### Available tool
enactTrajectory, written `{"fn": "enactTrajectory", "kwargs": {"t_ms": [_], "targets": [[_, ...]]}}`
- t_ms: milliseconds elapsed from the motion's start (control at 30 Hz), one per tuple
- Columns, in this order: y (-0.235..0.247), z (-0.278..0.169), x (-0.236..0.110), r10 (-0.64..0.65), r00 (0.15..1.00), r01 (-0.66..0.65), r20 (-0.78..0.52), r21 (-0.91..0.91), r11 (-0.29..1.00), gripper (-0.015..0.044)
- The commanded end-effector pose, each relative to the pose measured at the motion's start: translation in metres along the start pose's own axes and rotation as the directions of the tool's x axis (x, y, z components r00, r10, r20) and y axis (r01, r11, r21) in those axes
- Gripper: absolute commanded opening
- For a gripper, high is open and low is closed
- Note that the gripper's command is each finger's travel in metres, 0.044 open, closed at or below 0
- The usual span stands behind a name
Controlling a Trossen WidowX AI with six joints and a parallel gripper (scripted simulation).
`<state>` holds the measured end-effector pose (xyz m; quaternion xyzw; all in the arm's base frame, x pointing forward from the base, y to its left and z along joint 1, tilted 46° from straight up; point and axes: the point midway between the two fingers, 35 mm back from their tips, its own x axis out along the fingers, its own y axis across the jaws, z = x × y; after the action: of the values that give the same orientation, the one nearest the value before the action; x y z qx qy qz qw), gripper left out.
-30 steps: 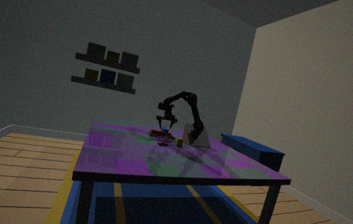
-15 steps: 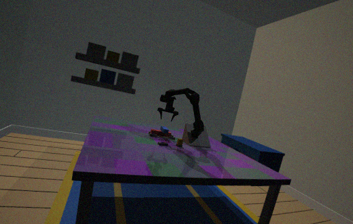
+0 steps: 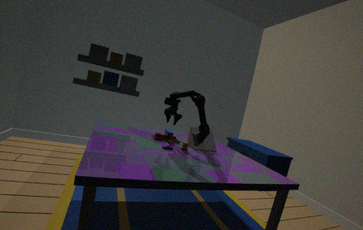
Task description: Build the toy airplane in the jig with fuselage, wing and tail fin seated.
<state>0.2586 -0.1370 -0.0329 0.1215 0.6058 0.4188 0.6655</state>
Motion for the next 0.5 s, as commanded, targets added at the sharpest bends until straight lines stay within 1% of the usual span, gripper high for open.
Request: {"fn": "enactTrajectory", "kwargs": {"t_ms": [0,267,333,467], "targets": [[-0.001,0.0,0.0,-0.003,1.0,0.004,-0.002,0.241,0.97,0.044],[0.001,0.001,0.0,-0.004,1.0,0.004,-0.002,0.241,0.97,0.044],[0.019,0.011,-0.005,-0.007,1.0,0.007,-0.003,0.243,0.97,0.044],[0.075,0.034,-0.014,-0.012,1.0,0.012,-0.004,0.246,0.969,0.044]]}}
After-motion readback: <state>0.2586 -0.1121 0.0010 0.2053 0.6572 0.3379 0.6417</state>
